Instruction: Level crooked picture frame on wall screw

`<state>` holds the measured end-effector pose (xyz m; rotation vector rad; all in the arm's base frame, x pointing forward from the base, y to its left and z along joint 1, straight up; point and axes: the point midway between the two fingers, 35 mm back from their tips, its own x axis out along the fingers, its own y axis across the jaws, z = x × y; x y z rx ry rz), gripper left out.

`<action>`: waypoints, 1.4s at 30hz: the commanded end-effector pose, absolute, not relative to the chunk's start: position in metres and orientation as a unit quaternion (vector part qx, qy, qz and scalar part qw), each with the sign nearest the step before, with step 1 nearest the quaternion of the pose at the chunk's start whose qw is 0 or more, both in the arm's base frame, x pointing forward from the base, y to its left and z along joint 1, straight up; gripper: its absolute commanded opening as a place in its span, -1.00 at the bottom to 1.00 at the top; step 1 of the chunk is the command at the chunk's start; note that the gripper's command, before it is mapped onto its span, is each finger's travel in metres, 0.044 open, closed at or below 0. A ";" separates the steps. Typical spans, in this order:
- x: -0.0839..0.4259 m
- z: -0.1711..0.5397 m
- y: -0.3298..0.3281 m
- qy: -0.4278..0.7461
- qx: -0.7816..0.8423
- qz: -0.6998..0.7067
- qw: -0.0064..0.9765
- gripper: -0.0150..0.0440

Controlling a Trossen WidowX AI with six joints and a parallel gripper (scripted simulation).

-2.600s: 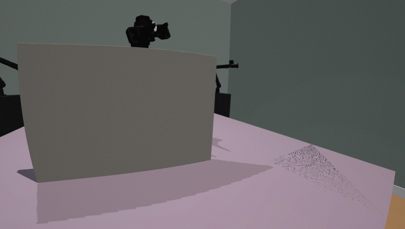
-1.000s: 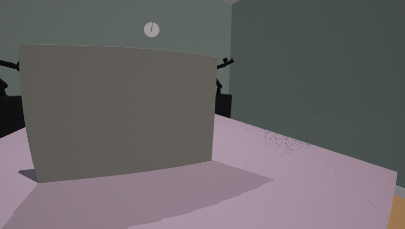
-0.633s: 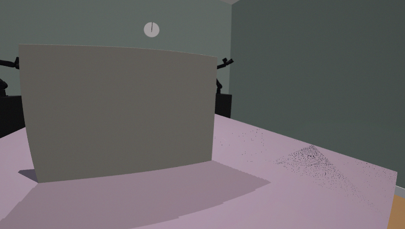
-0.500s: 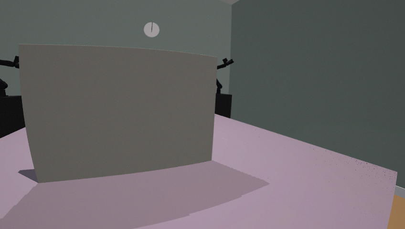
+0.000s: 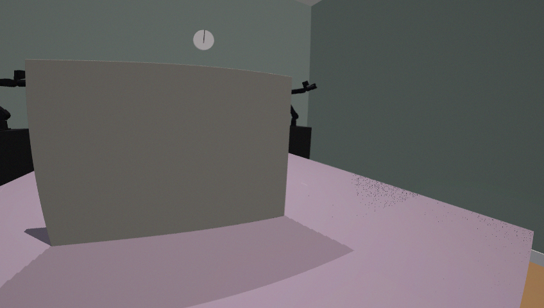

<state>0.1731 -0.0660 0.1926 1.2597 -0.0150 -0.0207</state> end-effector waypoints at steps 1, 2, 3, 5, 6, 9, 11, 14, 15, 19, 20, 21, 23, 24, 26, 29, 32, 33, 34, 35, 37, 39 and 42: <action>0.173 0.192 -0.065 -0.006 0.591 -0.008 0.806 0.39; 0.173 0.192 -0.065 -0.006 0.591 -0.008 0.806 0.39; 0.173 0.192 -0.065 -0.006 0.591 -0.008 0.806 0.39; 0.173 0.192 -0.065 -0.006 0.591 -0.008 0.806 0.39; 0.173 0.192 -0.065 -0.006 0.591 -0.008 0.806 0.39; 0.173 0.192 -0.065 -0.006 0.591 -0.008 0.806 0.39; 0.173 0.192 -0.065 -0.006 0.591 -0.008 0.806 0.39; 0.173 0.192 -0.065 -0.006 0.591 -0.008 0.806 0.39; 0.173 0.192 -0.065 -0.006 0.591 -0.008 0.806 0.39; 0.173 0.192 -0.065 -0.006 0.591 -0.008 0.806 0.39; 0.173 0.192 -0.065 -0.006 0.591 -0.008 0.806 0.39; 0.173 0.192 -0.065 -0.006 0.591 -0.008 0.806 0.39; 0.173 0.192 -0.065 -0.006 0.591 -0.008 0.806 0.39; 0.173 0.192 -0.065 -0.006 0.591 -0.008 0.806 0.39; 0.173 0.192 -0.065 -0.006 0.591 -0.008 0.806 0.39; 0.173 0.192 -0.065 -0.006 0.591 -0.008 0.806 0.39; 0.173 0.192 -0.065 -0.006 0.591 -0.008 0.806 0.39; 0.173 0.192 -0.065 -0.006 0.591 -0.008 0.806 0.39; 0.173 0.192 -0.065 -0.006 0.591 -0.008 0.806 0.39; 0.173 0.192 -0.065 -0.006 0.591 -0.008 0.806 0.39; 0.174 0.192 -0.067 -0.007 0.589 -0.010 0.808 0.39; 0.180 0.191 -0.071 -0.006 0.590 -0.010 0.807 0.39; 0.194 0.186 -0.078 -0.004 0.592 -0.011 0.806 0.39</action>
